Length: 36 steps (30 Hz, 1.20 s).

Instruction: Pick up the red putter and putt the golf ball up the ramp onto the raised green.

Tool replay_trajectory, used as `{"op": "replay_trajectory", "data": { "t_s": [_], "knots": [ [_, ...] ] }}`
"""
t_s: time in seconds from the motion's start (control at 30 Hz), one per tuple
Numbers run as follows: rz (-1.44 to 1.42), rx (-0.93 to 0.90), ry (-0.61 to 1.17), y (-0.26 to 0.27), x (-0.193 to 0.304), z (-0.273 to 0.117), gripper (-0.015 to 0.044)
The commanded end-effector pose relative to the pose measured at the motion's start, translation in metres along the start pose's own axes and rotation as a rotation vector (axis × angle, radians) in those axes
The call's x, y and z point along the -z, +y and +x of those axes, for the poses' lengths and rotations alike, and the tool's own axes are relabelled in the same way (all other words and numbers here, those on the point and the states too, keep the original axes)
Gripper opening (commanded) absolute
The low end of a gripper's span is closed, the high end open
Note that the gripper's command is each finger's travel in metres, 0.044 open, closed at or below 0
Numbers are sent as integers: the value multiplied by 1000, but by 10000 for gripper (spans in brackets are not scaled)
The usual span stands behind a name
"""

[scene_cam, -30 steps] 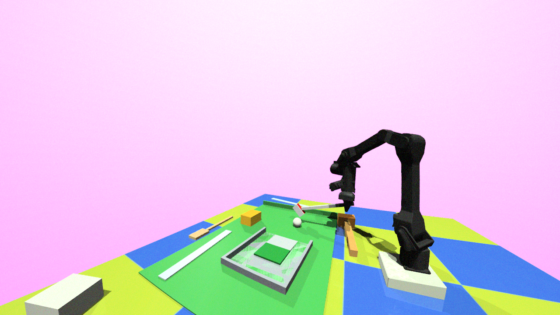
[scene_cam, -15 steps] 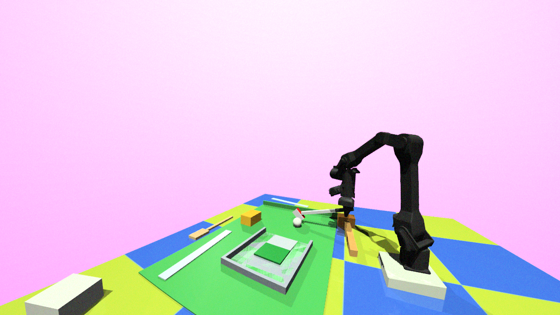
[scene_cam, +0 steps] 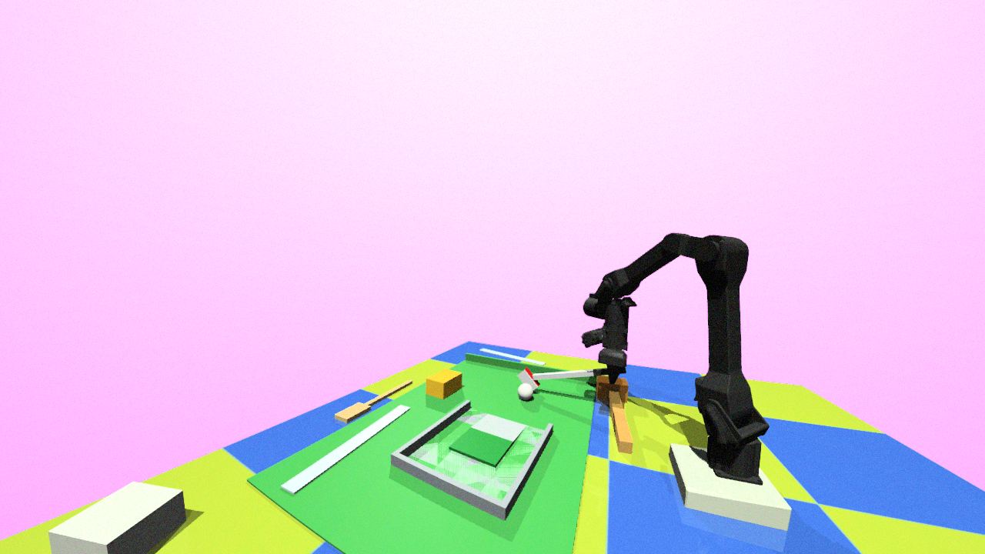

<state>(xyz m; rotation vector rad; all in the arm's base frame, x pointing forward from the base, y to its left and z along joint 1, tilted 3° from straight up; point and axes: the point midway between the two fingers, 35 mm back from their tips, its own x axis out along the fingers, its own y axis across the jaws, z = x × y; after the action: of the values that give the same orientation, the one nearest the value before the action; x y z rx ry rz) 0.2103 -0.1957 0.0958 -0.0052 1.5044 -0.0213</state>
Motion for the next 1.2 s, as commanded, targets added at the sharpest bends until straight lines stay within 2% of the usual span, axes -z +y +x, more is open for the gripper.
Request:
{"op": "replay_trajectory", "data": {
  "t_s": [0.0,0.17,0.67,1.03,1.17],
  "knots": [
    [-1,6,-5,-12,-1,-1,0],
    [2,10,-5,-30,-1,1,0],
    [2,1,-1,-25,0,3,0],
    [2,-2,-6,102,-3,2,0],
    [2,-2,-6,109,-1,2,0]
  ]
}}
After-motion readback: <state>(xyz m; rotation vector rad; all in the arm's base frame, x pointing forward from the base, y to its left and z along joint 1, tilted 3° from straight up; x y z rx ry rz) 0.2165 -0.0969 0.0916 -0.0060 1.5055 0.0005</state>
